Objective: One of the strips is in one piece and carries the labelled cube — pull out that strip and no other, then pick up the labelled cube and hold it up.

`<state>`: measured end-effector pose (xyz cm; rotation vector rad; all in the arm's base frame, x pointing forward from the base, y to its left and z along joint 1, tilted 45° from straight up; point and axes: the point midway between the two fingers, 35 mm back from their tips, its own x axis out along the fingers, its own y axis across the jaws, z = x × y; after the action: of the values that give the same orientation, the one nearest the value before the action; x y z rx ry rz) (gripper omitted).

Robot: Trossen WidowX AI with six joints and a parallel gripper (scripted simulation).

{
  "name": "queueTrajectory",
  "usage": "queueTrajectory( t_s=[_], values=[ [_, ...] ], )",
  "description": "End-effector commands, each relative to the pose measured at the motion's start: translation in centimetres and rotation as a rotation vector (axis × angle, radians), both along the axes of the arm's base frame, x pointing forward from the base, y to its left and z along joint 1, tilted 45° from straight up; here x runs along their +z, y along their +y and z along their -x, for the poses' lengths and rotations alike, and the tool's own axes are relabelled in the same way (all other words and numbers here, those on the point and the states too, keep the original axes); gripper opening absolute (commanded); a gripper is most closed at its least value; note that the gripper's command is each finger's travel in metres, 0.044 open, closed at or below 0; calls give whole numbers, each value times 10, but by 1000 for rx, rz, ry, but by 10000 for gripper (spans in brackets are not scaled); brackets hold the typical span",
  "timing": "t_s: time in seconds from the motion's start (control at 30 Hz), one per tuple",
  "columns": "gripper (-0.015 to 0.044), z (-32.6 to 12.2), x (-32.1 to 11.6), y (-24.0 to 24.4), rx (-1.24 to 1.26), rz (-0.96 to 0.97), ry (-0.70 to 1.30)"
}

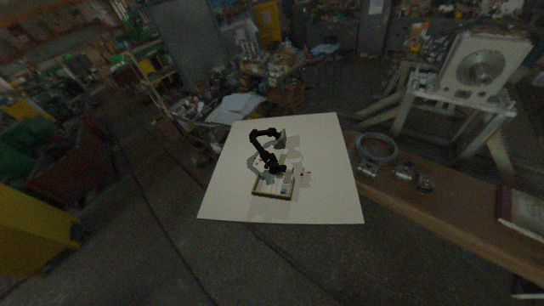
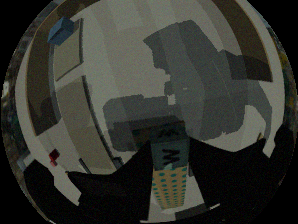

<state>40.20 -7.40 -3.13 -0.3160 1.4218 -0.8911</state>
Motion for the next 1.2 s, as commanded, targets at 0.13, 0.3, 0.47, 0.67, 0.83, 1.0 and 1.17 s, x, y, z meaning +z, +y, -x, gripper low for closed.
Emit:
queueTrajectory(
  t_s=[0.13, 0.3, 0.47, 0.67, 0.83, 1.0, 1.17],
  values=[
    [0, 9, 6, 8, 0, -1, 1],
    [0, 28, 17, 22, 1, -1, 4],
    [0, 49, 27, 35, 1, 1, 8],
    [0, 55, 30, 38, 1, 2, 9],
    [0, 68, 30, 40, 1, 1, 9],
    [0, 86, 31, 42, 1, 1, 10],
    [0, 100, 30, 44, 1, 1, 11]
  ],
)
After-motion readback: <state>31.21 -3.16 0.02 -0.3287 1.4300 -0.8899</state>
